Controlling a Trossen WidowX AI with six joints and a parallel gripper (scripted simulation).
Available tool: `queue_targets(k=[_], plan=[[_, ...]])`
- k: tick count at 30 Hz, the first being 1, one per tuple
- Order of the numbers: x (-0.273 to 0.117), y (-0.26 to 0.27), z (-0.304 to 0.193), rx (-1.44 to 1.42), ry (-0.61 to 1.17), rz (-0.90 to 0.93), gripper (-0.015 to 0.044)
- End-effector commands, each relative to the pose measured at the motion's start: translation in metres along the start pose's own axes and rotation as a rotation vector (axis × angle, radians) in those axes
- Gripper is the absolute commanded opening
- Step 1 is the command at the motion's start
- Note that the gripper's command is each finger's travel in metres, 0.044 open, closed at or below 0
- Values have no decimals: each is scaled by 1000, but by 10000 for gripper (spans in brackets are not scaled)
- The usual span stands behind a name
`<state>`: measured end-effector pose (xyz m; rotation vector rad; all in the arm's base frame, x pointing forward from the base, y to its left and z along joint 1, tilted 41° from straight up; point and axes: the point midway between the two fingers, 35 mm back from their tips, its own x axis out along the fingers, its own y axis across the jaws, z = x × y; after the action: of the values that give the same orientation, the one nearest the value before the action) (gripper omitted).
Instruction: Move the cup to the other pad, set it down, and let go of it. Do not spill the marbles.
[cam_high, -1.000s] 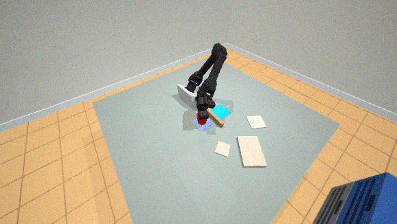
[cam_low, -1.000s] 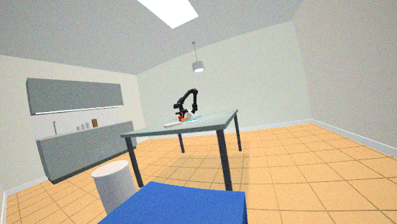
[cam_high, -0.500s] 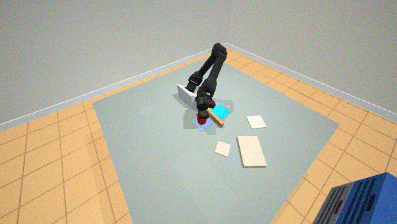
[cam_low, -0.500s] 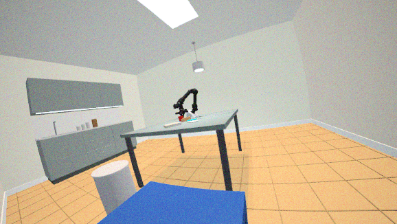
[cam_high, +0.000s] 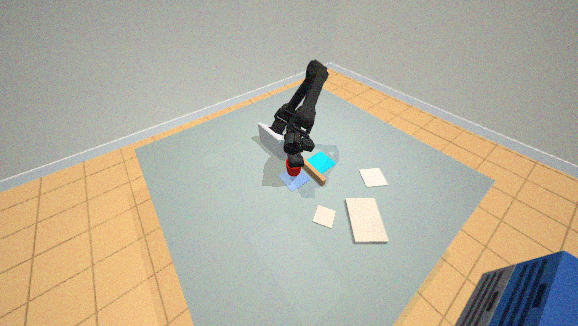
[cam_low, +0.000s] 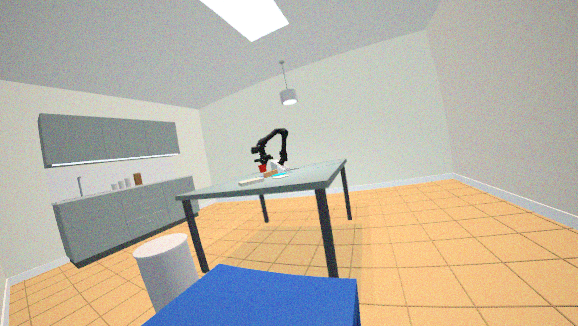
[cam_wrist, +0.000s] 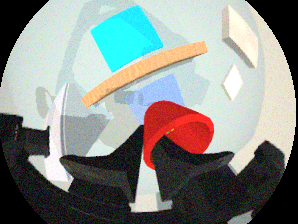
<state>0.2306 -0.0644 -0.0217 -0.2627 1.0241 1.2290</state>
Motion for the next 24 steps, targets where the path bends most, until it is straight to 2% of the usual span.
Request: queue_targets(k=[1,24], plan=[[-17,0,0,-7,3,-5,0],[-24,-1,-1,-1,-1,-4,0]])
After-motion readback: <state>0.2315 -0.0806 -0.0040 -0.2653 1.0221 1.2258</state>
